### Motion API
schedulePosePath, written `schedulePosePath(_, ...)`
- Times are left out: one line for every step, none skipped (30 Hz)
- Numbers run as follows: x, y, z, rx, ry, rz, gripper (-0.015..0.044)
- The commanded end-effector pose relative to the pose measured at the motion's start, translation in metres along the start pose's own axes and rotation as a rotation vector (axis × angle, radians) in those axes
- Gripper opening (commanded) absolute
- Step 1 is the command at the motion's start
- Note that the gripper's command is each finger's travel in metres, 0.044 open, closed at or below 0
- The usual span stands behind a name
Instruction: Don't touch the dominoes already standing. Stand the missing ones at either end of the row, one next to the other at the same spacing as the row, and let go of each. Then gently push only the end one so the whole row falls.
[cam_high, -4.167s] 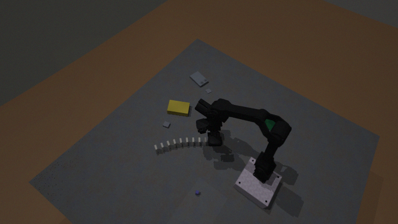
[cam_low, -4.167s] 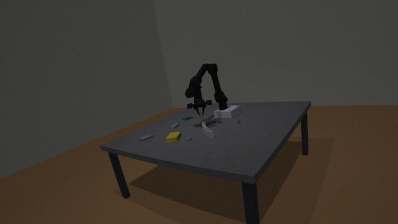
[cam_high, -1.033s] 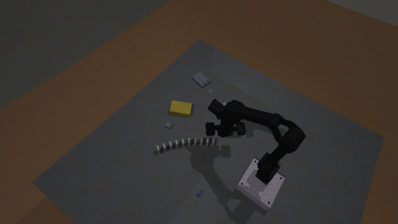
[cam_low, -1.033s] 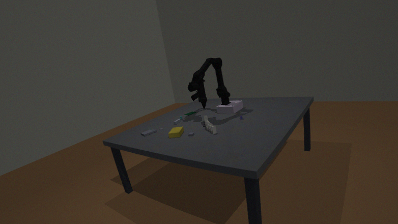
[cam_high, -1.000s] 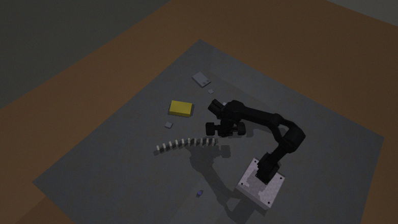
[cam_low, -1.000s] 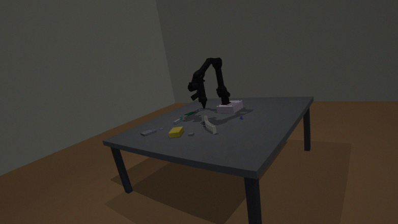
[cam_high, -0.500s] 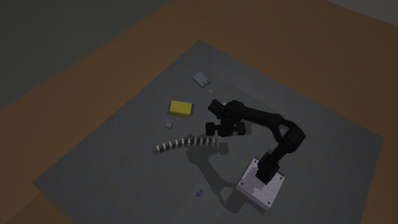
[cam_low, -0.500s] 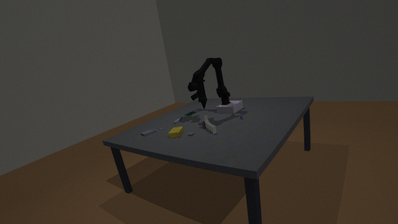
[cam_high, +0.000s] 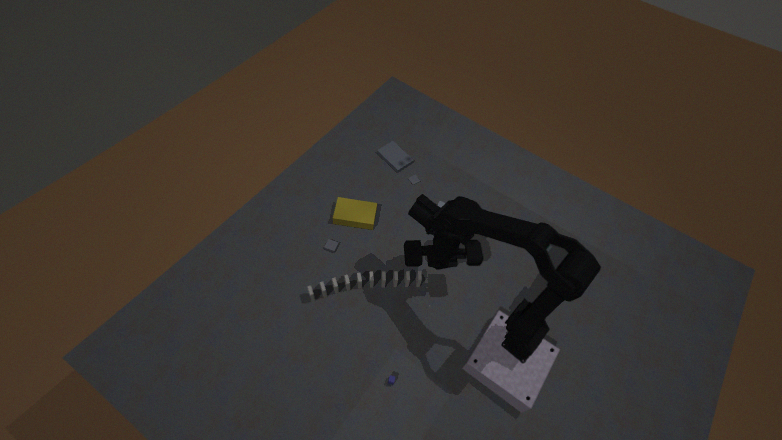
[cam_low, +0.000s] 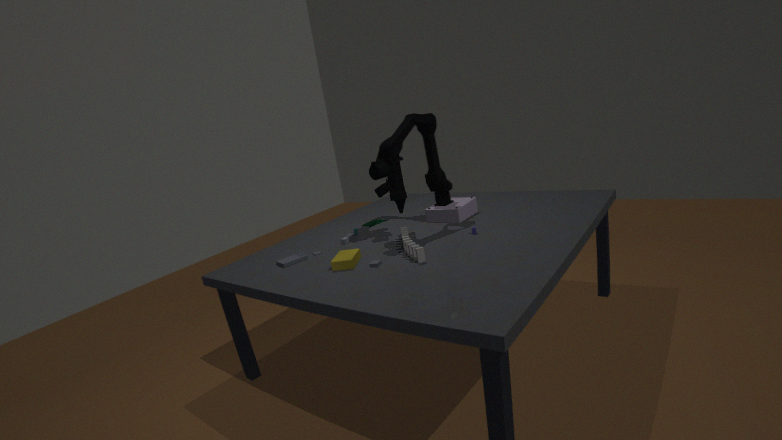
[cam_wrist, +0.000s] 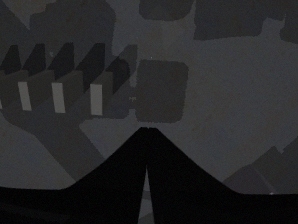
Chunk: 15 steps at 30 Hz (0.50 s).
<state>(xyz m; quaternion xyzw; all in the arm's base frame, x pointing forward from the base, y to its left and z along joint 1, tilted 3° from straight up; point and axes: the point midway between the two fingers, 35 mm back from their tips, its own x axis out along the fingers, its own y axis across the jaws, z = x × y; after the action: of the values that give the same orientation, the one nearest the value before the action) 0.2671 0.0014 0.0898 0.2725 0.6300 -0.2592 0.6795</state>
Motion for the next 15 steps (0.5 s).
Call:
schedulePosePath(0.0, 0.0, 0.0, 0.004, -0.001, 0.002, 0.0)
schedulePosePath(0.0, 0.0, 0.0, 0.004, -0.001, 0.002, 0.0)
schedulePosePath(0.0, 0.0, 0.0, 0.004, -0.001, 0.002, 0.0)
schedulePosePath(0.001, 0.0, 0.0, 0.004, -0.001, 0.003, 0.0)
schedulePosePath(0.005, 0.001, 0.001, 0.004, -0.001, 0.003, 0.0)
schedulePosePath(0.012, 0.001, 0.002, 0.003, -0.001, 0.003, 0.0)
schedulePosePath(0.022, 0.002, 0.002, 0.003, -0.001, 0.004, 0.0)
schedulePosePath(0.034, 0.002, 0.003, 0.002, -0.001, 0.004, 0.0)
schedulePosePath(0.048, 0.002, 0.003, 0.002, -0.001, 0.004, 0.0)
schedulePosePath(0.06, 0.001, 0.003, 0.002, -0.001, 0.004, 0.0)
schedulePosePath(0.069, 0.0, 0.003, 0.003, -0.001, 0.003, 0.0)
schedulePosePath(0.075, -0.001, 0.002, 0.003, -0.001, 0.003, 0.0)
schedulePosePath(0.079, -0.001, 0.001, 0.004, -0.001, 0.002, 0.0)
schedulePosePath(0.08, -0.001, 0.001, 0.004, -0.001, 0.002, 0.0)
schedulePosePath(0.08, -0.001, 0.001, 0.004, -0.001, 0.002, 0.0)
